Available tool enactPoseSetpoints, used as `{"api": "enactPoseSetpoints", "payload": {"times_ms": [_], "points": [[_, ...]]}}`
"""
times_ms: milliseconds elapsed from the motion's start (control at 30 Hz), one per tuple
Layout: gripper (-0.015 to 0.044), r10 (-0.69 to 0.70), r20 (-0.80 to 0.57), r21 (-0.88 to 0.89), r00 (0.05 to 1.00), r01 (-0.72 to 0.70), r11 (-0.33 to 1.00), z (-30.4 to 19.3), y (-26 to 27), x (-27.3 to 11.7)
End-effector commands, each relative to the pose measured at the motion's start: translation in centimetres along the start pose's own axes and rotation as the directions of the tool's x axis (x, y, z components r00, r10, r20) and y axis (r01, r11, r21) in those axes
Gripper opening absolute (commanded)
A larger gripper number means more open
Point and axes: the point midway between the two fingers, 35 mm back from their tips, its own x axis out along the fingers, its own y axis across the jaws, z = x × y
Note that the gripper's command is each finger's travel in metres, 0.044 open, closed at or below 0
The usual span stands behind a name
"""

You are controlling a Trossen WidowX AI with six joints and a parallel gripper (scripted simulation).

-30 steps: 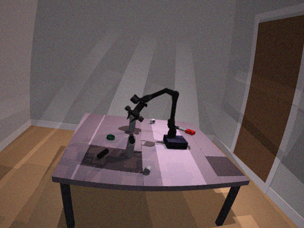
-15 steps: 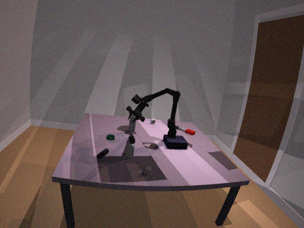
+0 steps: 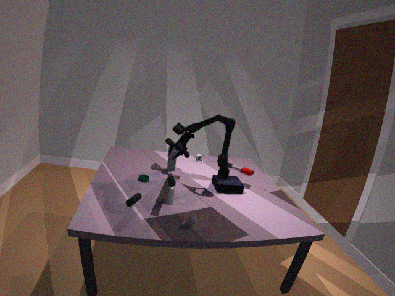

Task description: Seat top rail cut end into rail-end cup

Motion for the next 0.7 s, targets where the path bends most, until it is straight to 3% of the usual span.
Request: {"api": "enactPoseSetpoints", "payload": {"times_ms": [0,667], "points": [[0.0,-0.002,0.006,-0.015,1.0,0.002,1.0,0.01,0.1,-0.01],[0.0,0.002,-0.01,0.014,1.0,-0.001,1.0,0.01,-0.07,0.14]]}}
